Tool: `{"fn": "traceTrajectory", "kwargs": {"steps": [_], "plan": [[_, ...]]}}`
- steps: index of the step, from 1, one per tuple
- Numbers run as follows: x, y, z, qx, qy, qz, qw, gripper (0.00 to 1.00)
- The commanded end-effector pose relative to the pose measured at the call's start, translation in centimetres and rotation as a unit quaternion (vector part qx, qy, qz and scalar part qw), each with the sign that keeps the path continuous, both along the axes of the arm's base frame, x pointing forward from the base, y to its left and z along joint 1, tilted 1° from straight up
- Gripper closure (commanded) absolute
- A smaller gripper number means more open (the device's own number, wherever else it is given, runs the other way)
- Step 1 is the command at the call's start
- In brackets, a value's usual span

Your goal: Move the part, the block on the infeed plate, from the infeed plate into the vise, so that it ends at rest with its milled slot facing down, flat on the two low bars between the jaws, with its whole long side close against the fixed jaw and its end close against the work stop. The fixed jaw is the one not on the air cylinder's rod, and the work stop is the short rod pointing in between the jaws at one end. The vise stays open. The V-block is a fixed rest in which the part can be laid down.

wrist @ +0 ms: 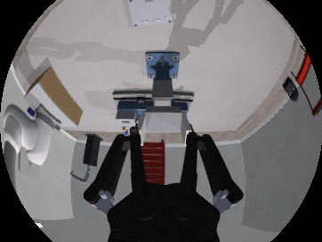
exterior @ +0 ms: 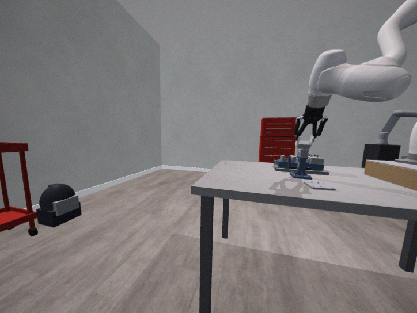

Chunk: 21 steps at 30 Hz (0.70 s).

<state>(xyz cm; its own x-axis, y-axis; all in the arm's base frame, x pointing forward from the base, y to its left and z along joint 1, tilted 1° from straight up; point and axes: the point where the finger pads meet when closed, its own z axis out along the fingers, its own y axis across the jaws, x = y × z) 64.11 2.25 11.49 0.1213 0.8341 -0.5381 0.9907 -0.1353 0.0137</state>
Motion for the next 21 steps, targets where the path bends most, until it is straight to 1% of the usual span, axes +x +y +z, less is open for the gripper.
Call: {"fn": "traceTrajectory", "kwargs": {"steps": [1,7,9,21], "plan": [[-0.39,-0.26,-0.03,0.021,-0.001,0.000,1.000,1.00],[-0.42,-0.43,0.06,0.058,-0.006,0.001,0.998,1.00],[-0.42,-0.43,0.06,0.058,-0.006,0.001,0.998,1.00],[-0.47,-0.78,0.20,0.131,-0.016,0.001,0.991,1.00]]}}
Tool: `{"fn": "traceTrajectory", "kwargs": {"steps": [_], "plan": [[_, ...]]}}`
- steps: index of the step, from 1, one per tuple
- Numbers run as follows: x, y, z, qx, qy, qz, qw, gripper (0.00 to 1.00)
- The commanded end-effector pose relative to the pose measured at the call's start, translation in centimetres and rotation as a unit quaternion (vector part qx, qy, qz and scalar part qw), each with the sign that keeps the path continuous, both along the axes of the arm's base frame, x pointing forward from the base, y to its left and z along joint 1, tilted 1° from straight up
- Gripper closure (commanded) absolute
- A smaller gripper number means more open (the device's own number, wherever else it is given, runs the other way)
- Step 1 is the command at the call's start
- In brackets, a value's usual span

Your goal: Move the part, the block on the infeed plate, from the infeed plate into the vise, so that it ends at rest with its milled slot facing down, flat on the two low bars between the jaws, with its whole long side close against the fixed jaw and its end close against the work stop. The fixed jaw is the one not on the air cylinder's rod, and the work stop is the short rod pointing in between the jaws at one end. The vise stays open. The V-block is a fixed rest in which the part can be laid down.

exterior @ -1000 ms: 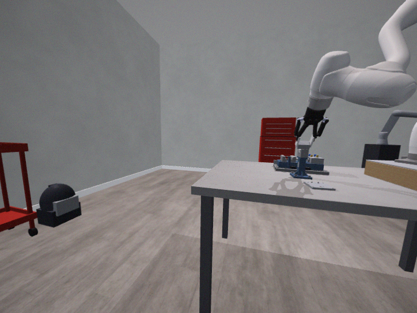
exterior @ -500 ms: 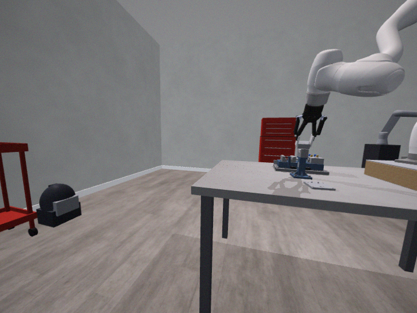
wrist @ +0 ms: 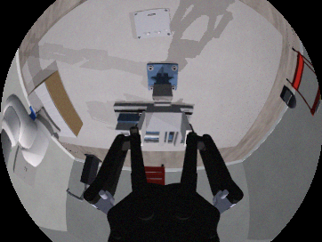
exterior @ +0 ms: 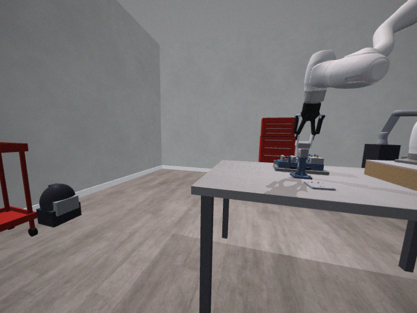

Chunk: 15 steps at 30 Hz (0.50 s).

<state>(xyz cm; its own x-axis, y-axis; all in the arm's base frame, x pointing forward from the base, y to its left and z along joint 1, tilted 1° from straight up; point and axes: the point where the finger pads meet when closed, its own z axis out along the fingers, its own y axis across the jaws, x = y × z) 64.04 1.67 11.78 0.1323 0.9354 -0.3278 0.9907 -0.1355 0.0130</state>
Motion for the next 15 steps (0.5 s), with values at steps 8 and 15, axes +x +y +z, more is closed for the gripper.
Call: {"fn": "traceTrajectory", "kwargs": {"steps": [8,15], "plan": [[-0.42,-0.36,-0.04,0.048,-0.005,0.001,0.999,1.00],[-0.45,-0.53,-0.01,0.081,-0.009,0.001,0.997,1.00]]}}
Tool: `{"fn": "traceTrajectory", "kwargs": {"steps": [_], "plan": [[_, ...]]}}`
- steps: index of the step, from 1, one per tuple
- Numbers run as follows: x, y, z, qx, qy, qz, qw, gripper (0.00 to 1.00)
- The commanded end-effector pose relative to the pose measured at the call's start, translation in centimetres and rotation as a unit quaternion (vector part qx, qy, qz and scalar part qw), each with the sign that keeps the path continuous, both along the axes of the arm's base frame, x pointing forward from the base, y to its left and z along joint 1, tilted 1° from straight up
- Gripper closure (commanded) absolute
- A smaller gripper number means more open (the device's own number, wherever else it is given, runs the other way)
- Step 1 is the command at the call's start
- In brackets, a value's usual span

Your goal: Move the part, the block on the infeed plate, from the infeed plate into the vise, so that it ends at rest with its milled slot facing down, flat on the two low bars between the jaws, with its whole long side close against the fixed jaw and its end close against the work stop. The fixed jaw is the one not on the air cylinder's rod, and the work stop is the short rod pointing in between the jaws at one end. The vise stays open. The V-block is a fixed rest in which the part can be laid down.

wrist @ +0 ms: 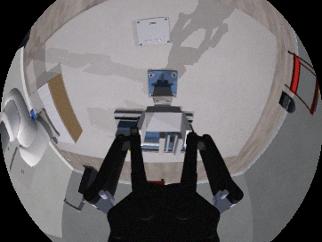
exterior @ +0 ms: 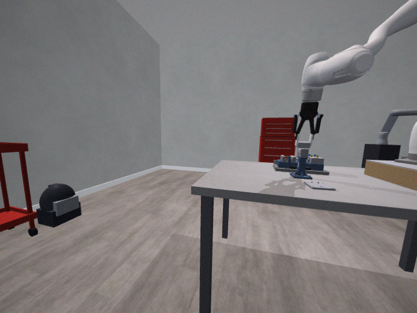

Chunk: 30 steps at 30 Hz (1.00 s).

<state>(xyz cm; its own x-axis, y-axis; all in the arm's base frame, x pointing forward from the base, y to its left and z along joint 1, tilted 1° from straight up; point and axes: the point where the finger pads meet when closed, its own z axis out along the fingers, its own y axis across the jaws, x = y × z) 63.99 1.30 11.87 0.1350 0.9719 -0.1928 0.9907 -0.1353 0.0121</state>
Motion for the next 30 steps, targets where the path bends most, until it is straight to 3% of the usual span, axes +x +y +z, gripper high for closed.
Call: {"fn": "traceTrajectory", "kwargs": {"steps": [1,19,30], "plan": [[-0.39,-0.18,-0.09,0.017,-0.001,0.000,1.000,1.00],[-0.43,-0.46,-0.06,0.071,-0.009,0.001,0.997,1.00],[-0.45,-0.55,-0.06,0.088,-0.011,0.001,0.996,1.00]]}}
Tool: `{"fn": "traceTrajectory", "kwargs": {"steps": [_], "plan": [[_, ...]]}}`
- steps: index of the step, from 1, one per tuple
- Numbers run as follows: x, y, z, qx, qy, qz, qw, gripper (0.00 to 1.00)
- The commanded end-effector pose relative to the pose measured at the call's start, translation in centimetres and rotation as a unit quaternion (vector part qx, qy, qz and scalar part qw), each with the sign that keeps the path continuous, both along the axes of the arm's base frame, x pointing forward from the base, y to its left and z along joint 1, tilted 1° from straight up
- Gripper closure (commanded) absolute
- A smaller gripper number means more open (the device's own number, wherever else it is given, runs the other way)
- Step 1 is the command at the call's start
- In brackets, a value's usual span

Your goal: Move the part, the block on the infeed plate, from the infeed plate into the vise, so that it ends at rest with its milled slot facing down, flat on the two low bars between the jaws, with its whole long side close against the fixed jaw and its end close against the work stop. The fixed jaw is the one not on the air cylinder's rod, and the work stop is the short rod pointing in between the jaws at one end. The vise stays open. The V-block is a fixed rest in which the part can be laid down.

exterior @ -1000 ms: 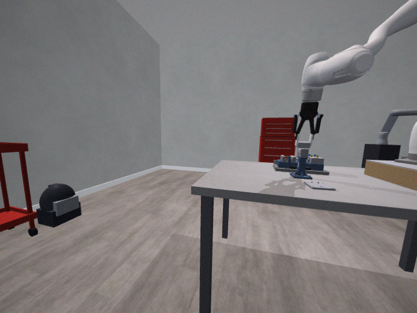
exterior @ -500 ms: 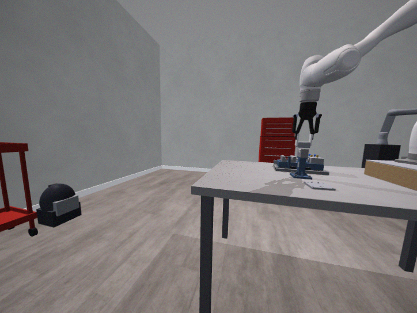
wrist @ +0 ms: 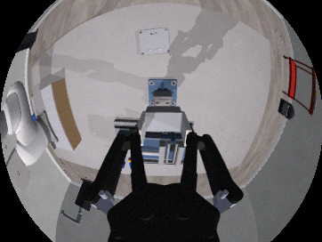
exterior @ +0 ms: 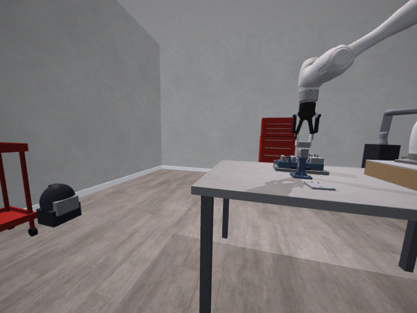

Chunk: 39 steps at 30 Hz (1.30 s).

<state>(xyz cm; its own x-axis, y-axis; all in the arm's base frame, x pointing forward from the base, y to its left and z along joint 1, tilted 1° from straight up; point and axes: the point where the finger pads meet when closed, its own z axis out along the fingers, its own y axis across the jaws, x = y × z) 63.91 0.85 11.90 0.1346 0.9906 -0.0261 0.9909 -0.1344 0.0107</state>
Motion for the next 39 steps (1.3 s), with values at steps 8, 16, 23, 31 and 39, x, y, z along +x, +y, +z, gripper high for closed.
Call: {"fn": "traceTrajectory", "kwargs": {"steps": [8,16,23,31,39], "plan": [[-0.37,-0.13,-0.08,0.012,-0.001,0.000,1.000,1.00],[-0.36,-0.14,-0.08,0.013,-0.002,0.000,1.000,1.00],[-0.36,-0.14,-0.08,0.014,-0.002,0.000,1.000,1.00],[-0.36,-0.14,-0.08,0.014,-0.002,0.000,1.000,1.00],[-0.36,-0.14,-0.08,0.014,-0.002,0.000,1.000,1.00]]}}
